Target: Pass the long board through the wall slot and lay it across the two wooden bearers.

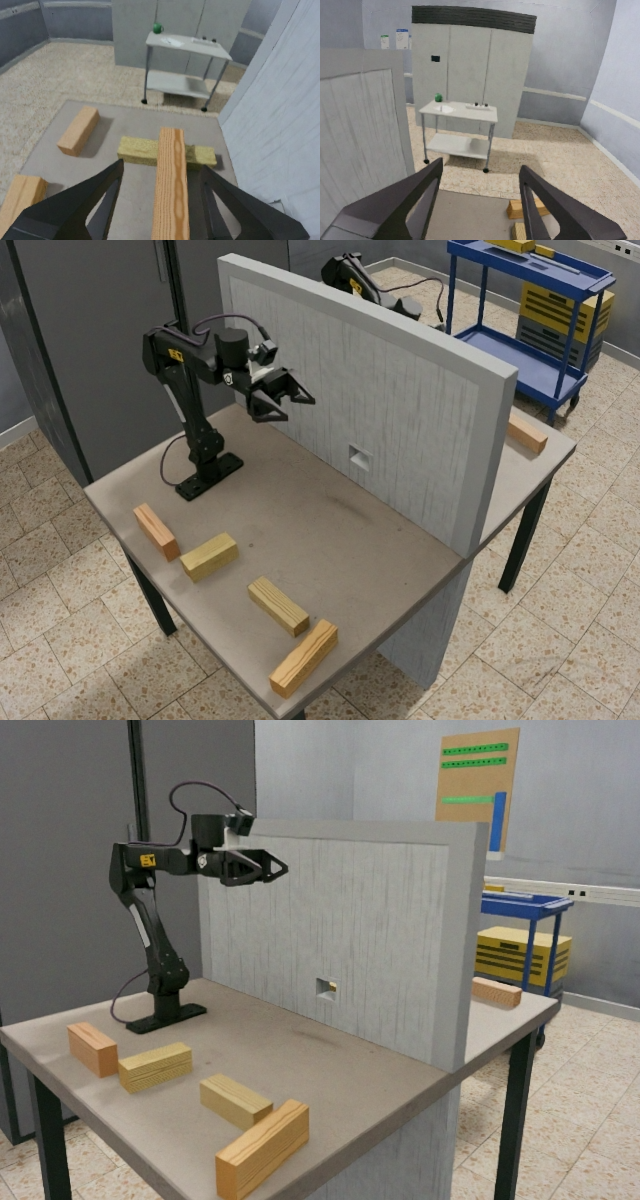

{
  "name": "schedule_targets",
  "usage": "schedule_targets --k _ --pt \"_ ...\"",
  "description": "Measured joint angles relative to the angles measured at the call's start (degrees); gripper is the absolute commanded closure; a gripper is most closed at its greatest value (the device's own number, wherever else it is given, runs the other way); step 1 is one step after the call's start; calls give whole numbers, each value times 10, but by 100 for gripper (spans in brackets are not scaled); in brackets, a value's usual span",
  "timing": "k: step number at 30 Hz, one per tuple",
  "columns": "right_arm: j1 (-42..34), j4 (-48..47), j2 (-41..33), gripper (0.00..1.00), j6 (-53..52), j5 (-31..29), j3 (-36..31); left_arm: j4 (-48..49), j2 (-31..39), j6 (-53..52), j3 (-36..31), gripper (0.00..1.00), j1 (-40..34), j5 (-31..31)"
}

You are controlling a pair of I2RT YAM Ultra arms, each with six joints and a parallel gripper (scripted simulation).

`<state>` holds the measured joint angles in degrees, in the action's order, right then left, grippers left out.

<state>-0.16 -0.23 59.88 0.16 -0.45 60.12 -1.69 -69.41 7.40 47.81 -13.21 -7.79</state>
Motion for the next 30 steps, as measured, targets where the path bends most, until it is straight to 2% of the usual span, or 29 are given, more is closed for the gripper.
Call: schedule_targets --k 11,15,30 --pt "1 1 2 28 -1 3 0 17 79 -59 94 28 103 54" --pt "1 3 3 28 -2 4 0 22 86 -73 117 28 123 76" --pt "2 2 1 28 -2 4 0 20 94 -73 128 28 135 80"
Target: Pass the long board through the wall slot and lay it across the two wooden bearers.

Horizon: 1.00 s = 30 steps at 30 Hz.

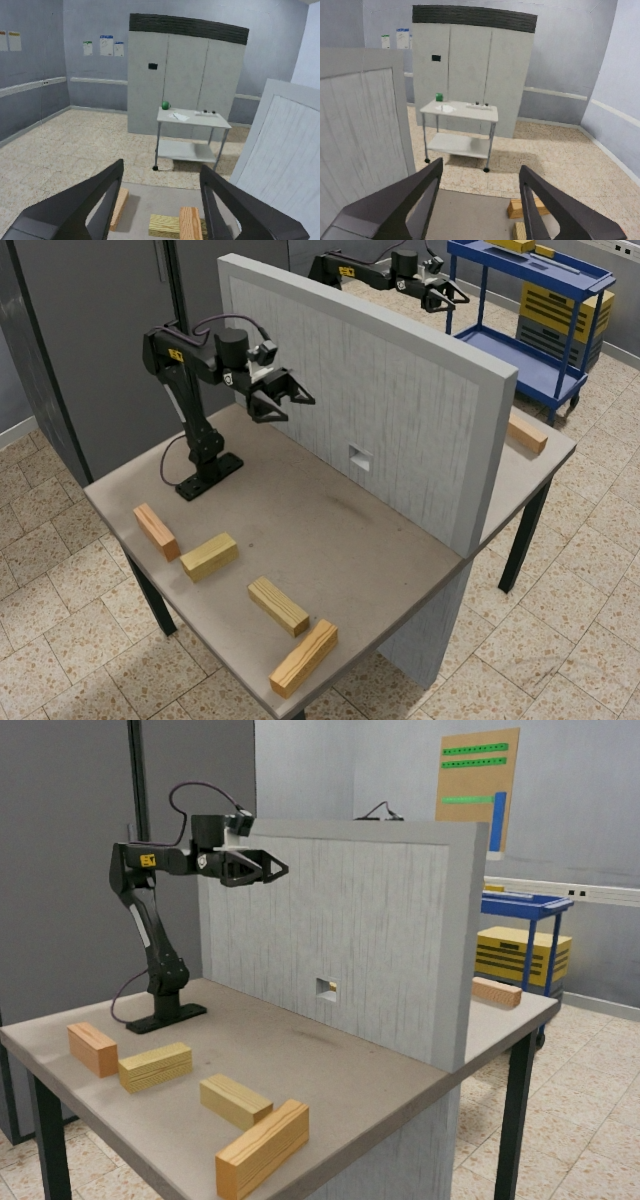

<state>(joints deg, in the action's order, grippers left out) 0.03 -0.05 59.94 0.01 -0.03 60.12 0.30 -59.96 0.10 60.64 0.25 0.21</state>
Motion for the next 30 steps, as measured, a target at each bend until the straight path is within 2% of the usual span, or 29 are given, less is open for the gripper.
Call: schedule_targets --k 30 --pt "0 1 0 28 0 0 -1 -3 0 0 -6 28 -3 -2"
